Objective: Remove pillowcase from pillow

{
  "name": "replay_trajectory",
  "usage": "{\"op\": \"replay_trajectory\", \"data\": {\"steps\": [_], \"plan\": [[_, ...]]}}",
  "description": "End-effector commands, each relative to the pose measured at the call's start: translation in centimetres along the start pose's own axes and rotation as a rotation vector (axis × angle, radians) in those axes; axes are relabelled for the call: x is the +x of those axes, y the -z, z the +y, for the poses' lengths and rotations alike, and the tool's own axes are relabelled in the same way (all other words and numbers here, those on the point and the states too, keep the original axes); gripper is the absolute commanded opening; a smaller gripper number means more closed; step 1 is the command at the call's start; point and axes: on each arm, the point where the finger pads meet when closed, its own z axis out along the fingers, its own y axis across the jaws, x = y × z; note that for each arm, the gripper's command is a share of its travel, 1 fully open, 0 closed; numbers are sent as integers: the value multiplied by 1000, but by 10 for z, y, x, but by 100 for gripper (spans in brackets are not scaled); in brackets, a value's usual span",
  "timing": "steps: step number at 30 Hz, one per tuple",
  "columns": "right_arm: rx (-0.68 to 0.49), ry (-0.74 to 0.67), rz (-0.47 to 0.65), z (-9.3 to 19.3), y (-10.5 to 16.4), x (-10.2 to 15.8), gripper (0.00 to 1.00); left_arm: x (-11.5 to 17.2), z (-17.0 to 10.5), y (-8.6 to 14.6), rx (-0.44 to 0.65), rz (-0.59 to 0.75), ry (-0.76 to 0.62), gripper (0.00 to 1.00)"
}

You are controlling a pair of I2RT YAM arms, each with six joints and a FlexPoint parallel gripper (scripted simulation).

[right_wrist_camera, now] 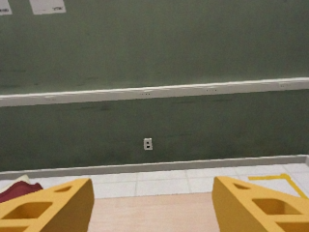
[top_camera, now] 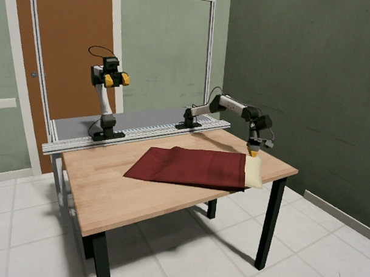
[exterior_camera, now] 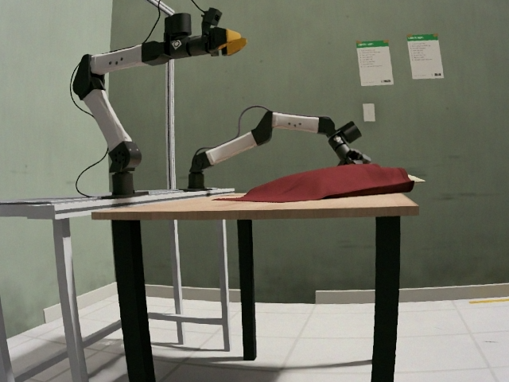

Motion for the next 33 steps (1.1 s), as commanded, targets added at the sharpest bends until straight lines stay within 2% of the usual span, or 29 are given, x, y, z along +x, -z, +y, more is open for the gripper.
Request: {"op": "replay_trajectory", "data": {"steps": [1,14,15,16,21,29,31,33], "plan": [[-6,3,-8,0,3,-8,60,10,-15,8,24,9,-24,0],[-6,2,-8,0,3,-8,60,11,-14,6,22,13,-22,0],[-10,2,3,1,2,-3,60,11,-14,6,22,13,-22,0],[-18,-17,83,6,-6,28,60,11,-14,6,22,13,-22,0],[-1,-112,137,11,-12,32,60,11,-14,6,21,13,-22,0],[15,-248,327,30,-24,84,60,11,-14,6,21,13,-22,0],[15,-248,327,30,-24,84,60,11,-14,6,21,13,-22,0],[21,-272,369,34,-26,96,60,11,-14,6,21,13,-22,0]]}}
